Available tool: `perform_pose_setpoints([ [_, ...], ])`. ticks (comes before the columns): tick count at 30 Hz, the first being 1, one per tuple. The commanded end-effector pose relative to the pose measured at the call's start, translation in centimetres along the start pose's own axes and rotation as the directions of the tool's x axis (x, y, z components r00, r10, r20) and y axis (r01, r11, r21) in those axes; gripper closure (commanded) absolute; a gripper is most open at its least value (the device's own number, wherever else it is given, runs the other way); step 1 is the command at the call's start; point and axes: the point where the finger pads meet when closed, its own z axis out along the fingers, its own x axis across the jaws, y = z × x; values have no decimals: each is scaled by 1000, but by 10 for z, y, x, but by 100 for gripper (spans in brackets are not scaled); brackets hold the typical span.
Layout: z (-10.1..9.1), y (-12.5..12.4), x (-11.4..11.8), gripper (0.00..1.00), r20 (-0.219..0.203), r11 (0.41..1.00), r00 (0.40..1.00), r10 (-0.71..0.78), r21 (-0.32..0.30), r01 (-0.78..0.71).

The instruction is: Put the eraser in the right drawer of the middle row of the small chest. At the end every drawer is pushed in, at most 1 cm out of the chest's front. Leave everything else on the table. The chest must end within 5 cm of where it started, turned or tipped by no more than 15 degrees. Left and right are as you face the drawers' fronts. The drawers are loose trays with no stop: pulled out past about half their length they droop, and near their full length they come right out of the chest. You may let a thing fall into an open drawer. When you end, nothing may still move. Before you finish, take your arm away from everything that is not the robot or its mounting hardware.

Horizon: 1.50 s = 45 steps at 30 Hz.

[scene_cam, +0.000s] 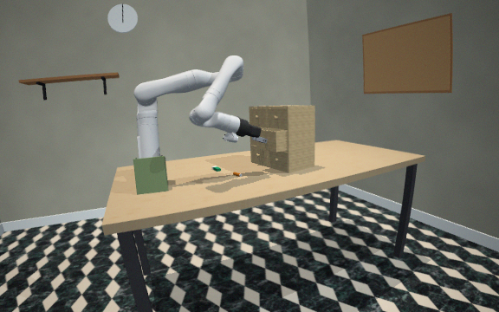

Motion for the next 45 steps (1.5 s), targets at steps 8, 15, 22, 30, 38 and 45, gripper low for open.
perform_pose_setpoints([
  [8, 0, 0, 0, 63, 1, 1000, 1000, 0, 1, 0],
  [15, 0, 0, 0, 45, 1, 1000, 1000, 0, 1, 0],
  [22, 0, 0, 0, 33, 1, 1000, 1000, 0, 1, 0],
  [30, -4, -1, 0, 33, 1, 1000, 1000, 0, 1, 0],
  [38, -38, -14, 0, 33, 1, 1000, 1000, 0, 1, 0],
  [45, -47, -17, 0, 33, 1, 1000, 1000, 0, 1, 0],
])
